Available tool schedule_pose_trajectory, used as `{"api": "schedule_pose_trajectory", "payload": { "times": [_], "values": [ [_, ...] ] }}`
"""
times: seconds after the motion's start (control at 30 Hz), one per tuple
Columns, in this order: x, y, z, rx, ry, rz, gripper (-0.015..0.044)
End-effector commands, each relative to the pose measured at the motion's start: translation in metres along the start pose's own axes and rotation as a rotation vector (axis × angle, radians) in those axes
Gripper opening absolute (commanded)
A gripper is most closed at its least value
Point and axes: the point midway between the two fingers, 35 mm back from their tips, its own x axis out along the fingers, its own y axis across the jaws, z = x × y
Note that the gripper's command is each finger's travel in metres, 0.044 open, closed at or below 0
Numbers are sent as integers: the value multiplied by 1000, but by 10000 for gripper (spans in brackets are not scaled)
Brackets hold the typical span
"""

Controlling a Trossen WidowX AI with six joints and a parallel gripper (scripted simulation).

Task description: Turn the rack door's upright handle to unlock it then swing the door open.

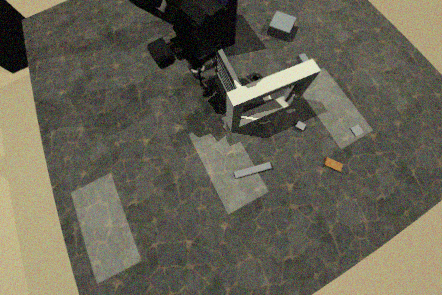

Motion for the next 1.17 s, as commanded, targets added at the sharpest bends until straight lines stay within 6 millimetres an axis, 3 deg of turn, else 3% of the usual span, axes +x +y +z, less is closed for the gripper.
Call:
{"api": "schedule_pose_trajectory", "payload": {
  "times": [0.0, 0.17, 1.13],
  "values": [
    [0, -1, 0, -4, -1, -5, 169],
    [0, -1, 0, -4, -1, -5, 283],
    [-40, 1, 3, -1, -3, 3, 283]
  ]
}}
